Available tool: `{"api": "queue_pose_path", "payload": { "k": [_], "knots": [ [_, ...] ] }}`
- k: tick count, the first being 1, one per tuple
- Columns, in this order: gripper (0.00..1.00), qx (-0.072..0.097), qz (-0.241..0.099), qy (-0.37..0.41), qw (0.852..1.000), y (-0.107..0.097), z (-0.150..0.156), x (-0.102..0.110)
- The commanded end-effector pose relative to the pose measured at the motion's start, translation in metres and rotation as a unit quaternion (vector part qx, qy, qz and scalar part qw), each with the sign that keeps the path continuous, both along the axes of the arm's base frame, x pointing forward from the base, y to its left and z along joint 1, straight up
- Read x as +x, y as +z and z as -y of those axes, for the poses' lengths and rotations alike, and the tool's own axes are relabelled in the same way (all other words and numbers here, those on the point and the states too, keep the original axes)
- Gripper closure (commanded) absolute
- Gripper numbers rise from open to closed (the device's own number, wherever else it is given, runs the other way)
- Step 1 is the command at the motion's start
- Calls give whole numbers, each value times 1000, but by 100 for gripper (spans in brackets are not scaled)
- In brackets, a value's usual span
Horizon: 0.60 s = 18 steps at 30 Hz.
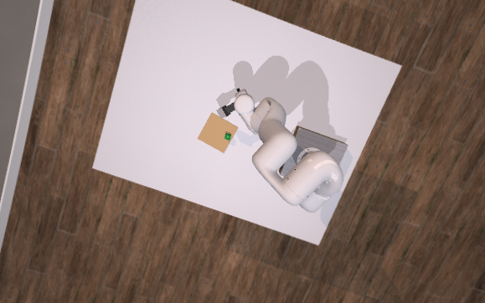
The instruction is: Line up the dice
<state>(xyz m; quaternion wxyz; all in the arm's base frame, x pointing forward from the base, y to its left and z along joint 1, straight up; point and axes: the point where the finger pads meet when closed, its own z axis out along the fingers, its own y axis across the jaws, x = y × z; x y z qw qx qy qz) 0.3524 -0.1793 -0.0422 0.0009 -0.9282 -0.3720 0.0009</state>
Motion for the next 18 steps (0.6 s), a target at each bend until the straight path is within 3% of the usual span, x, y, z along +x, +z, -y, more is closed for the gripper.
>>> {"api": "queue_pose_path", "payload": {
  "k": [1,13,18],
  "knots": [
    [79,-1,1,0,1000,1,1,1],
    [79,-1,1,0,1000,2,1,1],
    [79,-1,1,0,1000,21,1,1]
  ]
}}
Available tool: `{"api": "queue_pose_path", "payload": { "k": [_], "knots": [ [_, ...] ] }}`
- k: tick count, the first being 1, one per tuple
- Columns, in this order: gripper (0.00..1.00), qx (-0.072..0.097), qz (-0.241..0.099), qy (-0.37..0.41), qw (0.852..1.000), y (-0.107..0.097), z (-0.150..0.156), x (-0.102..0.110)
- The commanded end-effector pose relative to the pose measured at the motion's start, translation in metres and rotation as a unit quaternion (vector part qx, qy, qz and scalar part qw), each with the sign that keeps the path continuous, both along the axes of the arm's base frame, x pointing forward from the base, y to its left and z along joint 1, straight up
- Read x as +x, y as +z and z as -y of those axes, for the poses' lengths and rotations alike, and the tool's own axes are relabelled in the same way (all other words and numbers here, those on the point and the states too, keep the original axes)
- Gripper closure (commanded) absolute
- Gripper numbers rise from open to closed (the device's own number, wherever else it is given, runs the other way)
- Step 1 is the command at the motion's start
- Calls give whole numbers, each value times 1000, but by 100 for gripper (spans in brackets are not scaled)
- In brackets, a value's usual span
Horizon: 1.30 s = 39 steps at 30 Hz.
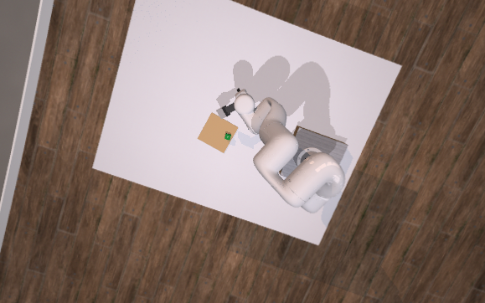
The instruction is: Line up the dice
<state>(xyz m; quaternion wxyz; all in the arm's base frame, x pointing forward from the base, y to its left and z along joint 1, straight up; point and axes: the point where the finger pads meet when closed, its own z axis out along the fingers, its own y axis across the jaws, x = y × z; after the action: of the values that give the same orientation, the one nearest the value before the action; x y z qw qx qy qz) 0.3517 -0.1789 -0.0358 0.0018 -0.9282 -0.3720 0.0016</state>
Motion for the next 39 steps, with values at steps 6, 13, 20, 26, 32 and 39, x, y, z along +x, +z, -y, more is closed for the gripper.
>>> {"api": "queue_pose_path", "payload": {
  "k": [6,13,20,26,32,39],
  "knots": [
    [79,-1,2,0,1000,43,1,2],
    [79,-1,2,0,1000,87,1,2],
    [79,-1,2,0,1000,94,1,2],
    [79,-1,2,0,1000,94,1,2],
    [79,-1,2,-27,1000,94,-9,10],
    [79,-1,2,-134,991,95,-53,39]
  ]
}}
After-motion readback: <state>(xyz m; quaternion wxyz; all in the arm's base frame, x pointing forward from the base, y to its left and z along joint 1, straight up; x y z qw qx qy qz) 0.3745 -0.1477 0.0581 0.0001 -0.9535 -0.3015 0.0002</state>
